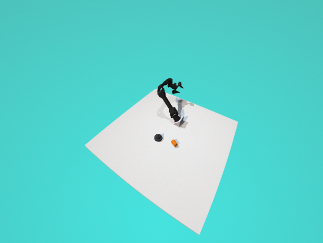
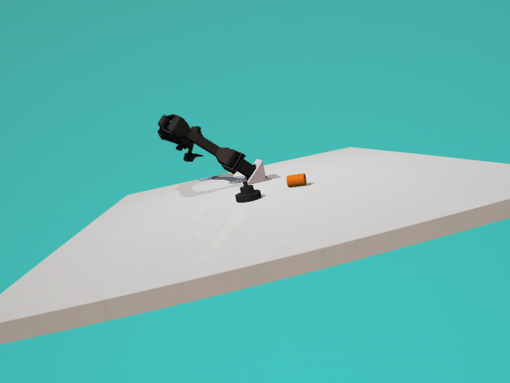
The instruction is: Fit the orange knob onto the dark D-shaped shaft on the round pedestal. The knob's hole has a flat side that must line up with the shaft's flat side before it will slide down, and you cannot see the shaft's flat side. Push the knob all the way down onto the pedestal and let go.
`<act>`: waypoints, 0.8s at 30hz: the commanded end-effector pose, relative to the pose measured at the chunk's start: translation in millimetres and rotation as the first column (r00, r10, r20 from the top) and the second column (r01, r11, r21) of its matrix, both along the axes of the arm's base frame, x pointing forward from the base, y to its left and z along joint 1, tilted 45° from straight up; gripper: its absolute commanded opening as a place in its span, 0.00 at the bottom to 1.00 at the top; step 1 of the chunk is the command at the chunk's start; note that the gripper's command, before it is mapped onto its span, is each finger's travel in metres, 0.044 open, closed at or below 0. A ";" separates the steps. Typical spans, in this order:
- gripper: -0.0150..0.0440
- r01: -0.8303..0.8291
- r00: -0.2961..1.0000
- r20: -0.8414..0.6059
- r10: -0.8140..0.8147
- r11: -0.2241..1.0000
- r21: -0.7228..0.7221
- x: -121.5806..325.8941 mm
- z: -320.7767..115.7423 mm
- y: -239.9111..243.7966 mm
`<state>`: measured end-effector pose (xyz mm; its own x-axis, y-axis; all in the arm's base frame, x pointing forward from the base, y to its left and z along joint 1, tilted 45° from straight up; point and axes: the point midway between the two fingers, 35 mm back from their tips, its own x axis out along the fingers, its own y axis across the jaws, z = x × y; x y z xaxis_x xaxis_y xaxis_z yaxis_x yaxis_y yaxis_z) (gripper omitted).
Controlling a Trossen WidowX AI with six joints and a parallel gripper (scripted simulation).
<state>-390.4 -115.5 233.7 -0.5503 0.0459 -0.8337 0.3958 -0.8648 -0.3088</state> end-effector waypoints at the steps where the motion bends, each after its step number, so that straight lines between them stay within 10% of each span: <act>1: 0.98 -0.009 1.000 0.008 0.009 1.000 0.001 0.8 -2.3 -1.8; 10: 1.00 -0.360 0.929 -0.127 0.347 0.926 -0.110 39.1 17.2 -100.1; 24: 1.00 -0.766 0.641 -0.469 0.607 0.544 -0.342 213.3 107.5 -222.0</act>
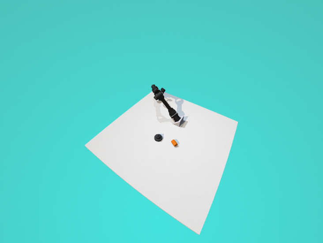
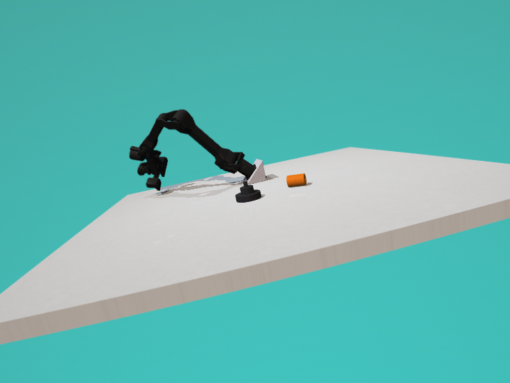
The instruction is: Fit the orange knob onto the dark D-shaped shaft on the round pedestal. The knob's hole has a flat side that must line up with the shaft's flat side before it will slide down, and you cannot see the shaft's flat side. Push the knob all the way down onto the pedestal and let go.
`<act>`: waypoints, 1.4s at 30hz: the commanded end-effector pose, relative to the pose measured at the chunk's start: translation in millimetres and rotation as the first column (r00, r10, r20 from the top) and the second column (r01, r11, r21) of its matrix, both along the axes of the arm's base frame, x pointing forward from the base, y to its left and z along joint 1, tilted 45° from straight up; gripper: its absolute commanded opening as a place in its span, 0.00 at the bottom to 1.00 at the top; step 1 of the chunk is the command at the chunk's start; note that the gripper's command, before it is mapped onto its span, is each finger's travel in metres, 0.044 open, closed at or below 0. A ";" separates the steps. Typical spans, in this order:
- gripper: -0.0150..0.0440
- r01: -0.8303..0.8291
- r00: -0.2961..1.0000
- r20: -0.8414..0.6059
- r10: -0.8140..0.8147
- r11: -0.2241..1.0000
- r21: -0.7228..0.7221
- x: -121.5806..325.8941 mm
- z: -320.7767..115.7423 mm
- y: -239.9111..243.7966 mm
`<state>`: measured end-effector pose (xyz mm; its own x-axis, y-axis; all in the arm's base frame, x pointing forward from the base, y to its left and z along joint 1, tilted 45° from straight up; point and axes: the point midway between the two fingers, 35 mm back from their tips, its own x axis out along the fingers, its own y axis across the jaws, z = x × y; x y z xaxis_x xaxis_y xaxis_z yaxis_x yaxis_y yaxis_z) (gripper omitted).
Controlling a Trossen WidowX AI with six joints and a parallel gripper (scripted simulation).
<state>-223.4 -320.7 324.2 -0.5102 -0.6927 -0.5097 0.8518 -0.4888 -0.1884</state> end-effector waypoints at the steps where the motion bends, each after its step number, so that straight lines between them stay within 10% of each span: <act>1: 1.00 -0.143 0.990 -0.004 0.143 0.981 -0.131 61.1 22.8 -21.2; 26: 1.00 -0.798 0.413 0.285 0.865 0.494 -0.344 454.4 43.4 39.5; 42: 1.00 -0.865 0.350 0.673 0.652 0.500 -0.035 606.3 -67.4 175.3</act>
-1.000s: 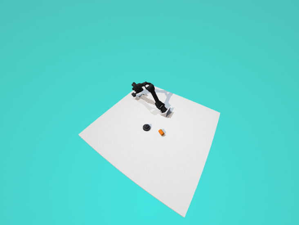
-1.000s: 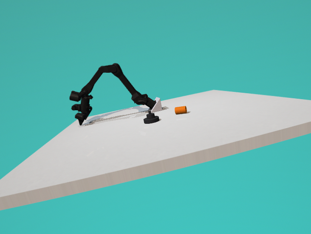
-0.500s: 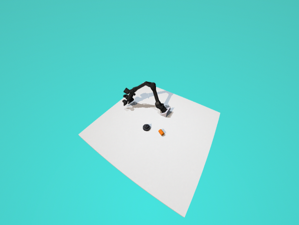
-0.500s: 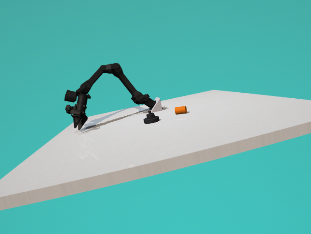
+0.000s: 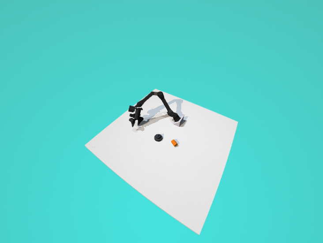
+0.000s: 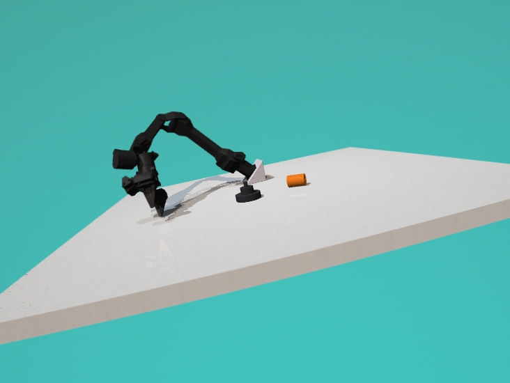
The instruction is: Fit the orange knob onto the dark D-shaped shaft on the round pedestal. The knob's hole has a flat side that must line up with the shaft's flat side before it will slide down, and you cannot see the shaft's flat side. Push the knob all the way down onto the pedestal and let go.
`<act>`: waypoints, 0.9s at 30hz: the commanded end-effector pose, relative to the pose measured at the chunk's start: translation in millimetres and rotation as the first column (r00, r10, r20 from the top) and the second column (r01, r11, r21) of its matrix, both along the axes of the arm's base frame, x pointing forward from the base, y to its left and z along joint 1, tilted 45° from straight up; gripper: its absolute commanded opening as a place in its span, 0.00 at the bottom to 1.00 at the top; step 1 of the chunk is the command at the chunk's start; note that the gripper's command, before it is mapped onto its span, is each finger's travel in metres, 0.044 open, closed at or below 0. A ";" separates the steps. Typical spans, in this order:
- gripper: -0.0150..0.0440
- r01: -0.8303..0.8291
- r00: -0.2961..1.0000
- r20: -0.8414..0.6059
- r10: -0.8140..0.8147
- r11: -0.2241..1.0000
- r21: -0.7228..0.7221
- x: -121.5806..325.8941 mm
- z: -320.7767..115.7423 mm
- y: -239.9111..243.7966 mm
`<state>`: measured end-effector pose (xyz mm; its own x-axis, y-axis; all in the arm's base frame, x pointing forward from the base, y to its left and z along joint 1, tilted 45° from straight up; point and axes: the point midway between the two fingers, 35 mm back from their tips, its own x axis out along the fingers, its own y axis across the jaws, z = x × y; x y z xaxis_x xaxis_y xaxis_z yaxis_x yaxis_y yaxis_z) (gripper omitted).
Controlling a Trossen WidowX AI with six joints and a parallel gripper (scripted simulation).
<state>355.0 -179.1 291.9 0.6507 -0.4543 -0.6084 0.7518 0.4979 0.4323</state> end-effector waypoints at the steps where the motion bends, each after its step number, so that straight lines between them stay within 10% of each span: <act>1: 1.00 0.054 0.996 -0.076 -0.042 0.984 0.167 34.1 -46.4 45.0; 12: 1.00 0.345 0.914 -0.333 -0.234 0.879 0.329 56.4 -150.1 163.9; 27: 1.00 0.644 0.724 -0.395 -0.566 0.760 0.091 1.2 -256.7 304.7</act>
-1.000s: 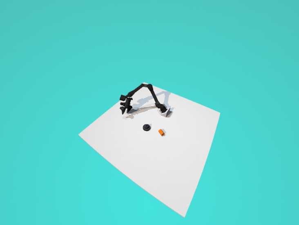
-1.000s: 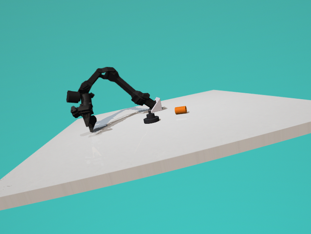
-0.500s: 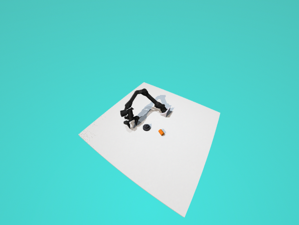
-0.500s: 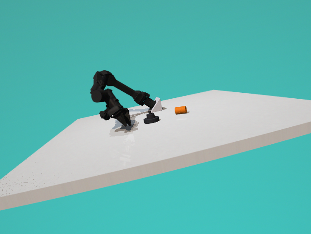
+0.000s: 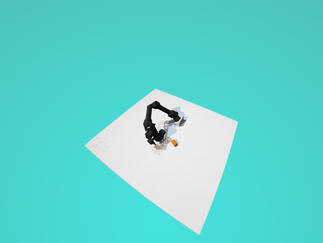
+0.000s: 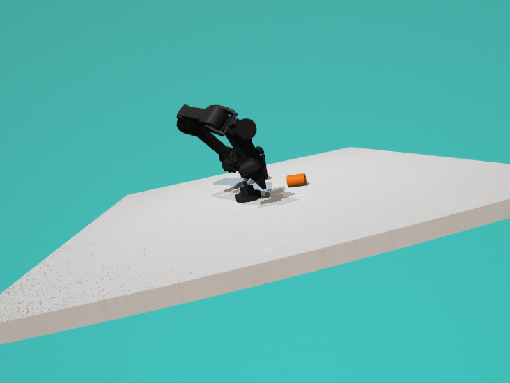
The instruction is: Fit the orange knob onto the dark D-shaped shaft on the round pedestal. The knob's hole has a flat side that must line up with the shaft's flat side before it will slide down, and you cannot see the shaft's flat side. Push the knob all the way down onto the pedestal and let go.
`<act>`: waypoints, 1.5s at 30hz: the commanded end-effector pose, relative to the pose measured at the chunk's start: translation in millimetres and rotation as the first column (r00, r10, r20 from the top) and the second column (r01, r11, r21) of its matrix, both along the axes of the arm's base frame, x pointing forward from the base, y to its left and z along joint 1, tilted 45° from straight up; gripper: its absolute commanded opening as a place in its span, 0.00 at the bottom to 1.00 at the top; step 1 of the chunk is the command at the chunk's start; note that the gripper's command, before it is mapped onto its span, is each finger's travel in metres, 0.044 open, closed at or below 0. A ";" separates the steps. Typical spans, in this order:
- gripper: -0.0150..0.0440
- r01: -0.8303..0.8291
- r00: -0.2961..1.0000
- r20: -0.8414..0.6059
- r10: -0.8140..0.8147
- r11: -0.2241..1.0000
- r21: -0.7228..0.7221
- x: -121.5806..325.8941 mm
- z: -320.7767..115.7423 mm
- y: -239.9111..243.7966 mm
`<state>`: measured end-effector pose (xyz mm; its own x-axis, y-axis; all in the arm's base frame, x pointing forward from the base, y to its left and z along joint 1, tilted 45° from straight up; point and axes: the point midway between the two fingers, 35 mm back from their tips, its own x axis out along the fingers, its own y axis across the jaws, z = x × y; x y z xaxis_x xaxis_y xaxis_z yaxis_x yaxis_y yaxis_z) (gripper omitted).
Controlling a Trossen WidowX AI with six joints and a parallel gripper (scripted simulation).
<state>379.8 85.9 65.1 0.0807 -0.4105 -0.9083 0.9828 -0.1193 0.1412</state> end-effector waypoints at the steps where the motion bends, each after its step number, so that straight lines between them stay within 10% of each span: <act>1: 1.00 0.098 0.995 -0.007 -0.100 0.985 -0.144 -29.7 -35.7 47.3; 12: 1.00 0.214 0.970 0.196 -0.140 0.878 -0.428 -105.2 -84.9 110.8; 45: 1.00 0.216 0.969 0.204 -0.138 0.876 -0.432 -98.2 -117.7 81.8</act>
